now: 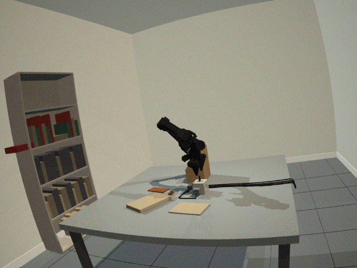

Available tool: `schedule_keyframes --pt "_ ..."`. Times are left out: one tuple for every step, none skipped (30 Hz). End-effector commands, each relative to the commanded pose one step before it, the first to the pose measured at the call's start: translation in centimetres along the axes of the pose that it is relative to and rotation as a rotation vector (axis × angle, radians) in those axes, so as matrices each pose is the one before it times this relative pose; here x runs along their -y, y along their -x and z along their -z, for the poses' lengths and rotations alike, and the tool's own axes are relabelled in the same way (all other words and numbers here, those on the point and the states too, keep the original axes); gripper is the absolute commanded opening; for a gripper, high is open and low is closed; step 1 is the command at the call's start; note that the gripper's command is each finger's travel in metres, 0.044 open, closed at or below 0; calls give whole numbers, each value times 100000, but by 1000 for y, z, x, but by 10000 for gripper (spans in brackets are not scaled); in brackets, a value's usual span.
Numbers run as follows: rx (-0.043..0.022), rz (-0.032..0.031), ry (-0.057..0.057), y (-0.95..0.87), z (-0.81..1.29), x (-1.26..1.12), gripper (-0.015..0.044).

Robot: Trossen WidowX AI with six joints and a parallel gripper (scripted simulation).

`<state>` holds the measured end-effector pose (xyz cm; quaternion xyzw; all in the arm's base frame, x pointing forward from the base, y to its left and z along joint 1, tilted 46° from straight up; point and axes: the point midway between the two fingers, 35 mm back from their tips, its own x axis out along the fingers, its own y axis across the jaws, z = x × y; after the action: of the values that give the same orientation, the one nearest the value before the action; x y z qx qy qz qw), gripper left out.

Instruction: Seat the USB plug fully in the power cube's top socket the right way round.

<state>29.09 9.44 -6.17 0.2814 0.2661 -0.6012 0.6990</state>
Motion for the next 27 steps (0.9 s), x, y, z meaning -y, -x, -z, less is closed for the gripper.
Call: schedule_keyframes --pt "479 -365 525 -449 -28 -11 440" --pt "4 -1 0 -102 1 1 440" --pt "4 -1 0 -102 1 1 440" --pt "4 -1 0 -102 1 1 440" --pt "4 -1 0 -102 0 1 440" --pt "4 -1 0 -101 0 0 440" --pt "4 -1 0 -101 0 0 440" --pt "4 -1 0 -101 0 0 440" --pt "4 -1 0 -101 0 0 440" --pt "4 -1 0 -101 0 0 440" --pt "4 -1 0 -101 0 0 440" --pt "4 -1 0 -101 -1 0 440" --pt "4 -1 0 -101 -1 0 440" --pt "4 -1 0 -101 -1 0 440" --pt "5 -1 0 -101 -1 0 440" --pt "5 -1 0 -107 -1 0 440" --pt "6 -1 0 -108 -1 1 440" --pt "6 -1 0 -108 -1 1 440" --pt "5 0 0 -87 -1 1 440" --pt "3 0 0 -53 -1 1 440" --pt "1 0 0 -18 0 0 440" --pt "0 0 0 0 0 0 440" --pt "0 0 0 0 0 0 440" --pt "-437 386 -638 167 -7 15 414" --pt "0 0 0 0 0 0 387" --pt "0 0 0 0 0 0 361" --pt "0 0 0 0 0 0 335"
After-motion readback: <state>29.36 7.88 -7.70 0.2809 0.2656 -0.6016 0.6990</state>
